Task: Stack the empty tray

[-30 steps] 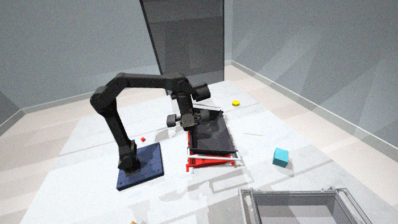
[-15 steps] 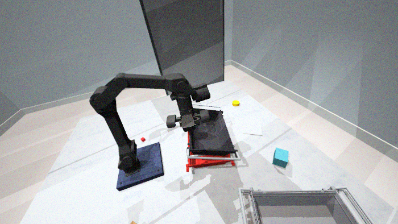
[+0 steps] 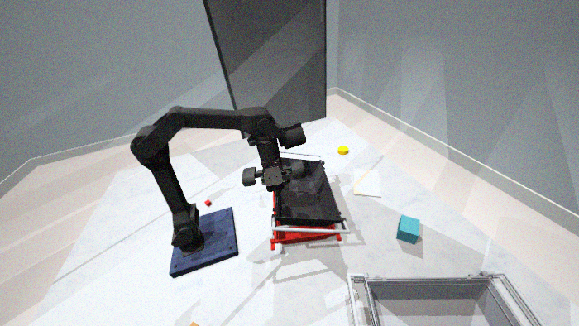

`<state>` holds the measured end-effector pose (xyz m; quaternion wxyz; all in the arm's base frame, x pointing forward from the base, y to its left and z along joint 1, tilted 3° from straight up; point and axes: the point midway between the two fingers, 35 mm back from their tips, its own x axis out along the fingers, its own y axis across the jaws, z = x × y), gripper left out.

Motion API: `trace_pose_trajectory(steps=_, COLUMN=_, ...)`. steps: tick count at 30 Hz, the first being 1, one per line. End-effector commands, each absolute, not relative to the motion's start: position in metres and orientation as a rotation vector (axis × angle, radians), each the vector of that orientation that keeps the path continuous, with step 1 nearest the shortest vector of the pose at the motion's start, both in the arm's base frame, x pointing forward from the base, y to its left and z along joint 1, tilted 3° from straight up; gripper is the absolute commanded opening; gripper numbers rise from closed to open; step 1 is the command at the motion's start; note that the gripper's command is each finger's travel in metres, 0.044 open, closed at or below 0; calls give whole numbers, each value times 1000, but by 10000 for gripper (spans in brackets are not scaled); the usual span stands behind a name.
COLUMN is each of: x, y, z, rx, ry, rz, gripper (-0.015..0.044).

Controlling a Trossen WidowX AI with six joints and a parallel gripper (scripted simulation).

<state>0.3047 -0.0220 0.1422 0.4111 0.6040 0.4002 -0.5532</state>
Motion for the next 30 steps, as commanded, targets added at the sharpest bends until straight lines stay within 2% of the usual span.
trace_pose_trajectory(steps=1, x=301, y=-20, z=138, rx=1515, ry=1024, rz=-1409, gripper=0)
trace_pose_trajectory(steps=30, x=304, y=-22, z=141, rx=1520, ry=1008, rz=-1394, gripper=0)
